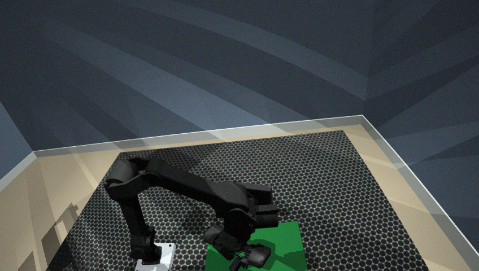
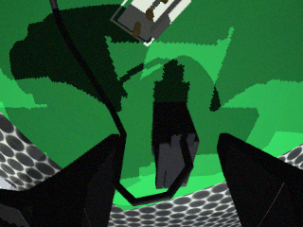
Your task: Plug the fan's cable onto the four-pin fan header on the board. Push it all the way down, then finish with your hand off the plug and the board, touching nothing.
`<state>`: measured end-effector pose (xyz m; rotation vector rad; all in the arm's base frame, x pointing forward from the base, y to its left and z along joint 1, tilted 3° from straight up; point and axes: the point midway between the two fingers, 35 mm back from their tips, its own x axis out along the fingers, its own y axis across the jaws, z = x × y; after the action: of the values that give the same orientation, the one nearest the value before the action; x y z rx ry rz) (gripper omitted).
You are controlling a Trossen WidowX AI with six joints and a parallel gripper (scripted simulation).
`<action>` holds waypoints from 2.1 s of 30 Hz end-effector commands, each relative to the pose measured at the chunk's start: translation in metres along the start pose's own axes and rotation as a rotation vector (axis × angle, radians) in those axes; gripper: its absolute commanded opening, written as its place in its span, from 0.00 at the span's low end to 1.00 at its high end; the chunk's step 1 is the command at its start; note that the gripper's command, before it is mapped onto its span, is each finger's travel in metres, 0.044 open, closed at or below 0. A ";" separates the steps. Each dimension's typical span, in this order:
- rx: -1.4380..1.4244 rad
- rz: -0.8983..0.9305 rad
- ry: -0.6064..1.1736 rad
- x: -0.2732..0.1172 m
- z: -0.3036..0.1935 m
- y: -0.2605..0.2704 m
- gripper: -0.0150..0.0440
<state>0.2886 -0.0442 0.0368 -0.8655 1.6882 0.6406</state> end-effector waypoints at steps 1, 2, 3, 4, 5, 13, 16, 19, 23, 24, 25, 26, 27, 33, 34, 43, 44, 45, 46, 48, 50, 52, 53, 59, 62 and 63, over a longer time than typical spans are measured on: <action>0.000 0.000 0.000 0.000 0.000 0.000 0.64; 0.000 0.000 0.000 0.000 0.000 0.000 0.63; 0.000 0.000 0.000 0.000 0.000 0.000 0.62; 0.000 0.000 0.000 0.000 0.000 0.000 0.61; 0.000 0.000 0.000 0.000 0.000 0.000 0.60; 0.000 0.000 0.000 0.000 0.000 0.000 0.51; 0.000 0.000 0.000 0.000 0.000 0.000 0.47; 0.000 0.000 0.000 0.000 0.000 0.000 0.44; 0.000 0.000 0.000 0.000 0.000 0.000 0.39; 0.000 0.000 0.000 0.000 0.000 0.000 0.38; 0.000 0.000 0.000 -0.001 0.000 0.000 0.34; 0.000 0.000 0.000 -0.002 0.000 0.000 0.29; 0.000 0.000 -0.001 -0.005 -0.001 -0.001 0.25; -0.001 0.000 -0.001 -0.024 -0.004 -0.003 0.25; -0.002 0.000 -0.001 -0.027 -0.004 -0.003 0.25; -0.004 0.002 -0.002 -0.055 -0.011 -0.004 0.25; -0.004 0.002 -0.002 -0.058 -0.012 -0.004 0.25; -0.004 0.002 -0.003 -0.061 -0.013 -0.003 0.25; -0.004 0.002 -0.003 -0.064 -0.014 -0.003 0.25; -0.005 0.003 -0.003 -0.071 -0.015 -0.003 0.25; -0.005 0.003 -0.003 -0.077 -0.017 -0.002 0.25; -0.006 0.003 -0.003 -0.083 -0.019 -0.002 0.25; -0.006 0.004 -0.003 -0.086 -0.020 -0.001 0.25; -0.007 0.004 -0.005 -0.097 -0.024 0.000 0.25; -0.006 0.005 -0.027 -0.098 -0.019 -0.005 0.25; -0.005 0.006 -0.036 -0.099 -0.017 -0.007 0.25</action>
<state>0.2933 -0.0402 0.1350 -0.8572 1.6774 0.6544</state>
